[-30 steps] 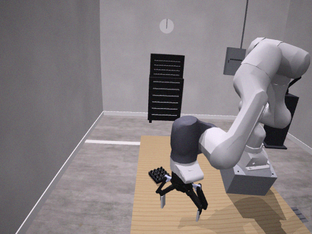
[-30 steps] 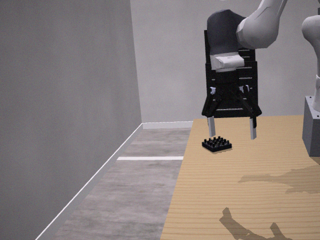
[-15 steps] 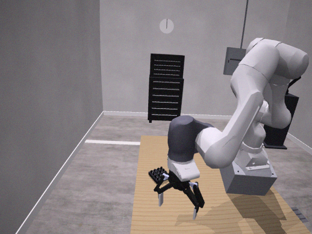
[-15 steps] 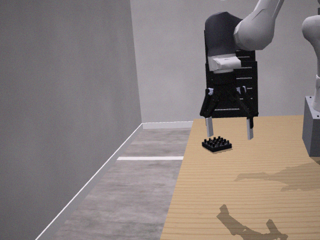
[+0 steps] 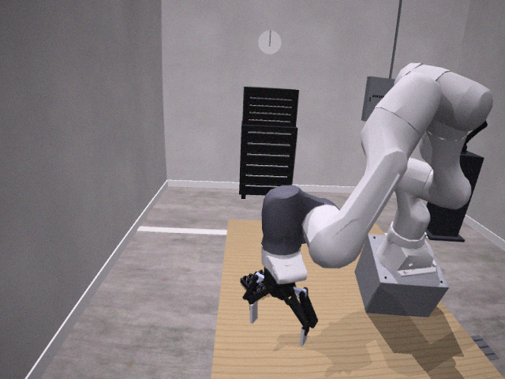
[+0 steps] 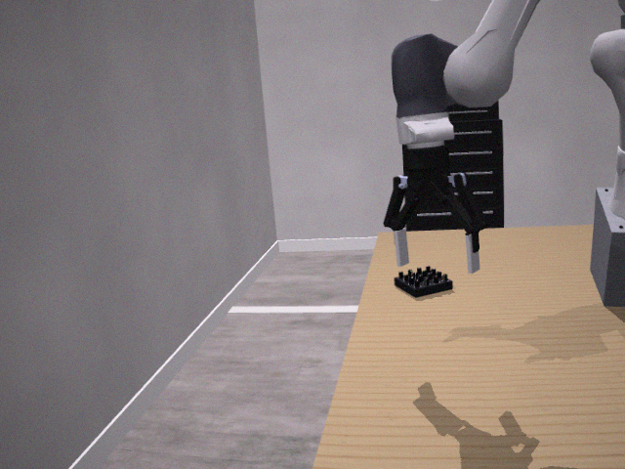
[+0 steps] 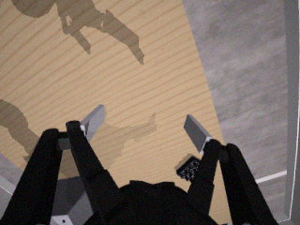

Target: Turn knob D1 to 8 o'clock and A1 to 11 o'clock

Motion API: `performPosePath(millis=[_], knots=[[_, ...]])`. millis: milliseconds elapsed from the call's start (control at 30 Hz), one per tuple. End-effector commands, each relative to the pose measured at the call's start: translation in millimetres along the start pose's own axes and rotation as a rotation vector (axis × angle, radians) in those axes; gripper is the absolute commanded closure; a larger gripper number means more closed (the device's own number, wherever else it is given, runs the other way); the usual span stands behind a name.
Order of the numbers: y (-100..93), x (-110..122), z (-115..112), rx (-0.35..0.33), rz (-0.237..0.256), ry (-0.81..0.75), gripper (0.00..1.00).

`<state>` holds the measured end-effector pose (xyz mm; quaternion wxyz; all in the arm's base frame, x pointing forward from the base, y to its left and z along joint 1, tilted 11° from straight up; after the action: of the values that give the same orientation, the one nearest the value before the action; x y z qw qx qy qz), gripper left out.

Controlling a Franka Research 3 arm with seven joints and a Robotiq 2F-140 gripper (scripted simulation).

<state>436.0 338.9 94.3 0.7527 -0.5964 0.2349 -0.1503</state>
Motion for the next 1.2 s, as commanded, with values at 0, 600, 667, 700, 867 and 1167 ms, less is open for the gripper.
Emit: performPosePath(millis=[0, 600, 667, 700, 867, 1167], knots=[[-0.4, 1, 2, 0.006, -0.002, -0.02, 0.0], [7.8, 40, -21, 0.011, -0.007, 0.043, 0.0], [7.8, 40, -21, 0.011, -0.007, 0.043, 0.0], [7.8, 40, -21, 0.011, -0.007, 0.043, 0.0], [7.8, 40, -21, 0.011, -0.007, 0.043, 0.0], [15.4, 76, -47, 0.015, -0.014, 0.104, 0.0]])
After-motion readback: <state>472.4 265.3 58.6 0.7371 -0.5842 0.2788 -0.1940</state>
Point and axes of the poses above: the point where the finger pads meet when closed, its own y axis out along the fingers, its own x axis across the jaws, z = x × y, the point moved 4 cm from there along -y, back along the fingers, and after that the axes turned 5 degrees about y, right-handed, at the moved point
